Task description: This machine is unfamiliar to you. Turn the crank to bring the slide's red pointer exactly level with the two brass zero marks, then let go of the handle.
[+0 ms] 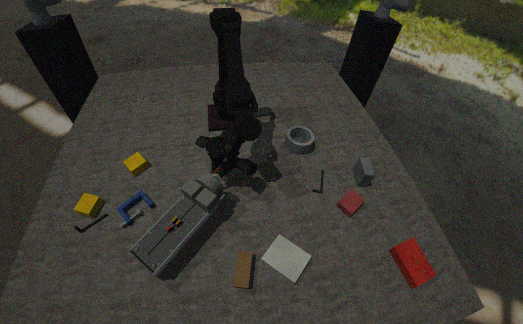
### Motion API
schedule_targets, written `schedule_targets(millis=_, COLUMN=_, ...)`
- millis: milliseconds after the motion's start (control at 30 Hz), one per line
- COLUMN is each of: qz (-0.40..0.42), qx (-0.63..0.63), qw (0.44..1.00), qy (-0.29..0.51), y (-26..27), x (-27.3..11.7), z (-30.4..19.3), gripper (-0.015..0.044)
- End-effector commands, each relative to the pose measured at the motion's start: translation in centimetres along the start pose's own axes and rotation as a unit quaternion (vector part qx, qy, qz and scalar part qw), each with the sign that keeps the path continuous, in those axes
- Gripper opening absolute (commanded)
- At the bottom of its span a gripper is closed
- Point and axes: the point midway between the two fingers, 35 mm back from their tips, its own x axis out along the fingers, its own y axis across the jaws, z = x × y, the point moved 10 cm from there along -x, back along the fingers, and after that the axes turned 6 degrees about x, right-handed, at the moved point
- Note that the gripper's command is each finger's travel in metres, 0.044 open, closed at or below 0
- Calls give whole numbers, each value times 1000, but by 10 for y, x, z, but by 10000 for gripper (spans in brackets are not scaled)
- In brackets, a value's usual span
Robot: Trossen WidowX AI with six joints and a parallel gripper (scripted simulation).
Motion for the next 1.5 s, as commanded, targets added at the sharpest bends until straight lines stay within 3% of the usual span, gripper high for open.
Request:
schedule_targets(millis=0, qz=-1, qx=-1, qw=1000, qy=-2, y=-1, x=-1, z=0, gripper=0)
schedule_targets(millis=933, qz=0, qx=0, qw=1000, qy=0, y=0, x=0, z=0, gripper=0)
schedule_targets(millis=1467, qz=0, qx=0, qw=1000, qy=0, y=0, x=0, z=0, gripper=420)
